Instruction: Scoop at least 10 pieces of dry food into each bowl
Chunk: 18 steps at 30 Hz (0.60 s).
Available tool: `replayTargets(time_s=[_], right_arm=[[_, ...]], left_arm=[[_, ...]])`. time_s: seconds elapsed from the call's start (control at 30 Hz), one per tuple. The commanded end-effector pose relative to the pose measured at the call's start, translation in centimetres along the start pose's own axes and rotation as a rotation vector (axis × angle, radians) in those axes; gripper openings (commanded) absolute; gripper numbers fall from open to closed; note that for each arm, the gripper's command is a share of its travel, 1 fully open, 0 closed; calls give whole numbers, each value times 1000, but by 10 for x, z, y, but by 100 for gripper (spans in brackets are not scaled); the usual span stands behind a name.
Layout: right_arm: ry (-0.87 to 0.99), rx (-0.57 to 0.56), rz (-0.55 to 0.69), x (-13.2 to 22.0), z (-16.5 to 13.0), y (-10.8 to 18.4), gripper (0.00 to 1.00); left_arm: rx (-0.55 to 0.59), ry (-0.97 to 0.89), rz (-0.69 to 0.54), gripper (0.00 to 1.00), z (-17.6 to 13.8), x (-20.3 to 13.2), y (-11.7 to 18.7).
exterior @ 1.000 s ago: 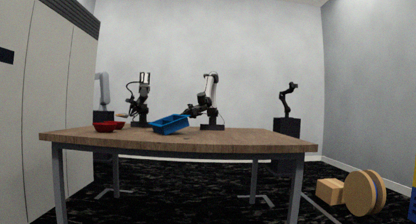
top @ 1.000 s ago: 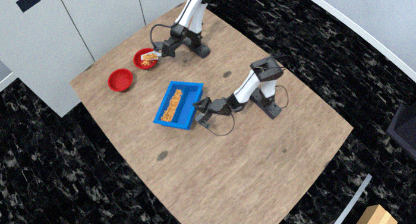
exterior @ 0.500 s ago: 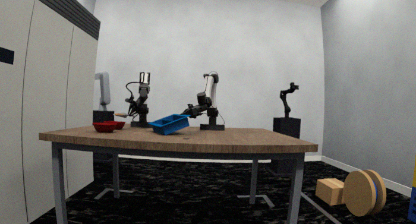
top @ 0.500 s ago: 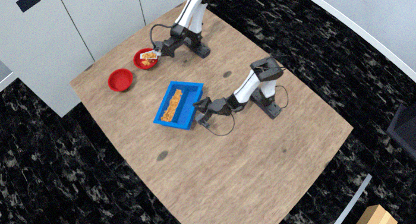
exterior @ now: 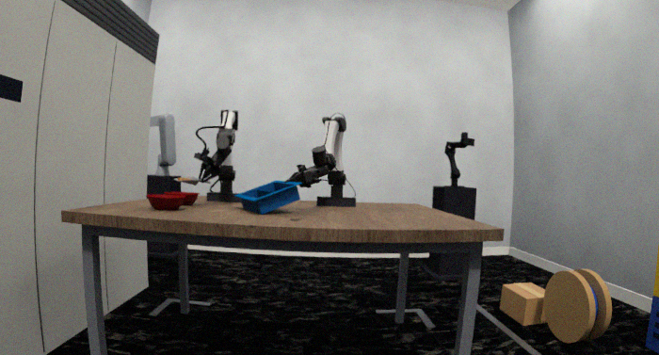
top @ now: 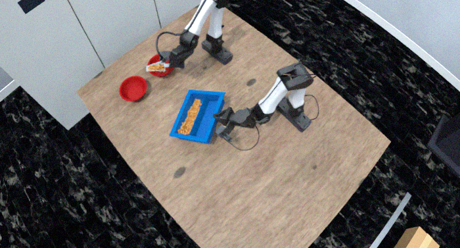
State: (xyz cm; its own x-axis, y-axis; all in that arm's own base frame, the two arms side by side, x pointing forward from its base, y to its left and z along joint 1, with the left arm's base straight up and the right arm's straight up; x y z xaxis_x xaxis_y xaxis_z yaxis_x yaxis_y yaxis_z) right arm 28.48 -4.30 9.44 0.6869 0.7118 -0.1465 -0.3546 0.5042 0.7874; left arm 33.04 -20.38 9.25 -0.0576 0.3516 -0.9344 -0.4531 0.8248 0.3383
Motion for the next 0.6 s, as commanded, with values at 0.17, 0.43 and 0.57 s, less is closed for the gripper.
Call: replayTargets(time_s=[0.17, 0.43, 0.57], right_arm=[[21, -39, 62, 40, 47, -15, 0], [56, -51, 87, 66, 74, -33, 0], [69, -58, 97, 77, 84, -41, 0]], left_arm=[[-29, -114, -96, 0, 12, -40, 3], [-29, -114, -96, 0, 12, -40, 3], [-29, -114, -96, 0, 12, -40, 3]])
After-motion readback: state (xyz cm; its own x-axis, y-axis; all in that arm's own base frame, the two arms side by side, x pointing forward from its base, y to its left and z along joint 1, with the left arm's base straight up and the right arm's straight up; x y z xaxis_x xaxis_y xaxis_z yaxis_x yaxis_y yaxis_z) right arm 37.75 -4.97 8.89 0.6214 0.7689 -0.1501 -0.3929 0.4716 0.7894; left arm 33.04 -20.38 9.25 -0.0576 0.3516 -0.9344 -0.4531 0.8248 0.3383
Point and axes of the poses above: on each arm, the point where the finger pads meet when closed, its own y axis back along the fingers, its own x axis across the jaws, z = x × y, the point moved 2 cm from there along y, back along the fingers, and after that the axes turned 7 degrees about -y, right-handed, at the moved point
